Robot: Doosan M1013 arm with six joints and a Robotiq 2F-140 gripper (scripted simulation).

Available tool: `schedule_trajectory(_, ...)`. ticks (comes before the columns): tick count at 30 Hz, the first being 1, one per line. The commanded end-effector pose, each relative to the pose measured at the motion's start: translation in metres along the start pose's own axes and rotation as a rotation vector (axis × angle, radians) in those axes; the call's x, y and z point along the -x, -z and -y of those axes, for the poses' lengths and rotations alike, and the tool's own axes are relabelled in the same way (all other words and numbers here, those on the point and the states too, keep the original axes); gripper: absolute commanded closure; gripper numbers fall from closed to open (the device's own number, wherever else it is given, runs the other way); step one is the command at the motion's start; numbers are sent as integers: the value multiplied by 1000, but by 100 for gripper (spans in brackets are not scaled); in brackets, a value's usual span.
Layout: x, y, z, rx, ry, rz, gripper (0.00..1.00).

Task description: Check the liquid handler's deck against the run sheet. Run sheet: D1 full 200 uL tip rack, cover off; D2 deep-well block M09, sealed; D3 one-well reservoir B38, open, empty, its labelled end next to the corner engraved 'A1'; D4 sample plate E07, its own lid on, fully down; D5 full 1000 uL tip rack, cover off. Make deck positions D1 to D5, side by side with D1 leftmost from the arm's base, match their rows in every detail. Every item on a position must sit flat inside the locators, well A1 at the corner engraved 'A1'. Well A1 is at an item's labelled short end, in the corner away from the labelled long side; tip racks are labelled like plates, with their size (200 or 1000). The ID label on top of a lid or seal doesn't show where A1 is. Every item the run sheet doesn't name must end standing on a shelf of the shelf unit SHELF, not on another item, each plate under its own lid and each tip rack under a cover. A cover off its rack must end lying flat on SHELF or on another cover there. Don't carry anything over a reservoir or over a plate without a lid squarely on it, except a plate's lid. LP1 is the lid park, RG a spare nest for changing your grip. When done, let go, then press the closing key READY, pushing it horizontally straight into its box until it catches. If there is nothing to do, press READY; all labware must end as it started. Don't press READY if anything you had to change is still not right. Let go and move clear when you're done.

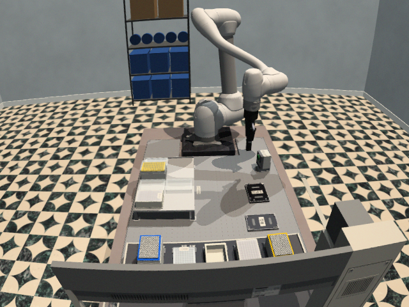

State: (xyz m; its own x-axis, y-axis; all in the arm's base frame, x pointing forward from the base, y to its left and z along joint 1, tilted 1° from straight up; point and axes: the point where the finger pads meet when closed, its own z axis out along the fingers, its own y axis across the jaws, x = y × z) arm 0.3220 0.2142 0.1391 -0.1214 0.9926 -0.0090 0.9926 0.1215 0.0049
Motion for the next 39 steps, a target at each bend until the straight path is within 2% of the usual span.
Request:
schedule_trajectory(1,0,-5,0,1,0,-1,90)
schedule_trajectory(39,0,-61,0,1,0,-1,90)
